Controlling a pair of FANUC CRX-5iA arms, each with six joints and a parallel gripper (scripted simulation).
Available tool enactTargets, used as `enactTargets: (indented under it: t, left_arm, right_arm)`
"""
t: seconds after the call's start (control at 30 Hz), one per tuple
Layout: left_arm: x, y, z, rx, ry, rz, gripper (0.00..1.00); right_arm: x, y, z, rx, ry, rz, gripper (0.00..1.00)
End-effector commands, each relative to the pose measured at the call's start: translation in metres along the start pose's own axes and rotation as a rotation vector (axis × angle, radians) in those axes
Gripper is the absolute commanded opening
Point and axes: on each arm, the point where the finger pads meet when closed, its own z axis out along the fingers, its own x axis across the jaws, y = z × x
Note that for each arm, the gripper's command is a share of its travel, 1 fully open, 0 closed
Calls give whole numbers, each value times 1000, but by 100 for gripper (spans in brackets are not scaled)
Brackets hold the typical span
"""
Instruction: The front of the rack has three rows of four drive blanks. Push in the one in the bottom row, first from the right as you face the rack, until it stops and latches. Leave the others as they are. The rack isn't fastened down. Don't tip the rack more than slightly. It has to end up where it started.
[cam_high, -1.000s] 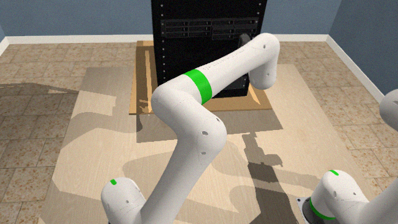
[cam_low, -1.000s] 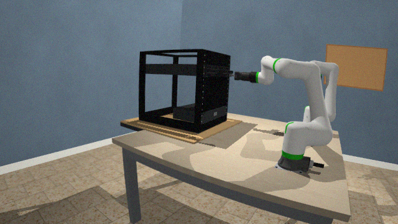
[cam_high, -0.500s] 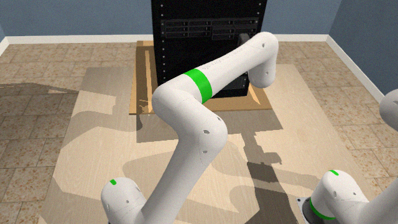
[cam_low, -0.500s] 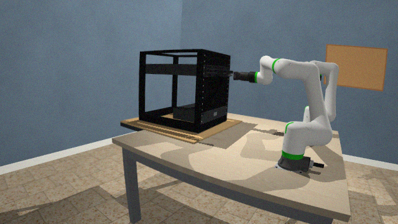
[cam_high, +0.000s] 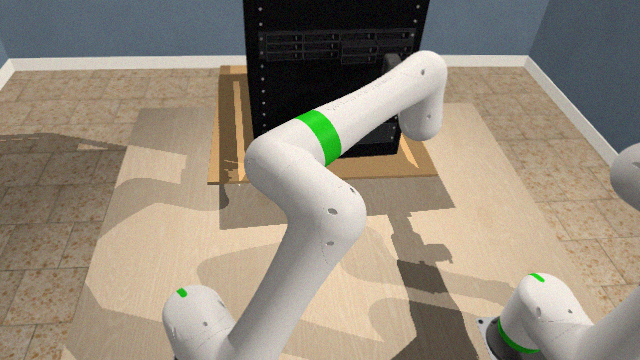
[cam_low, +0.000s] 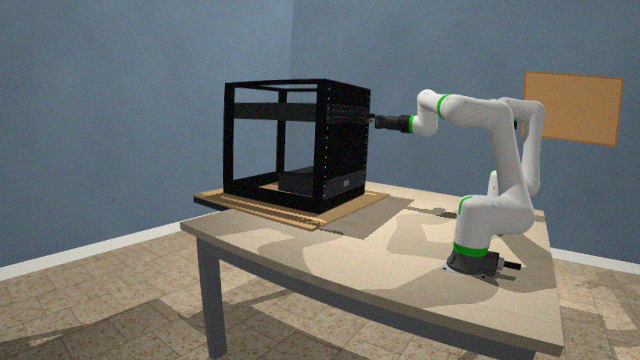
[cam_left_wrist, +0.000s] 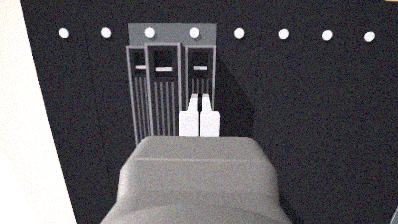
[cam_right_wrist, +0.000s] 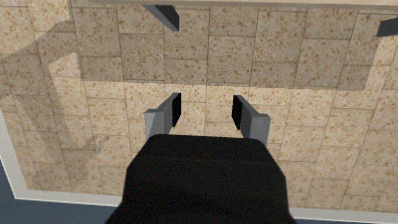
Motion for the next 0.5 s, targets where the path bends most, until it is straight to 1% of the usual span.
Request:
enactTargets:
  t: [0.0, 0.47]
  left_arm:
    - [-2, 0, 0, 0, -2, -2, 0]
    - [-2, 0, 3, 0, -2, -2, 0]
  right_arm:
    - [0, 0, -1, -2, 0, 0, 100]
    - [0, 0, -1, -2, 0, 0, 100]
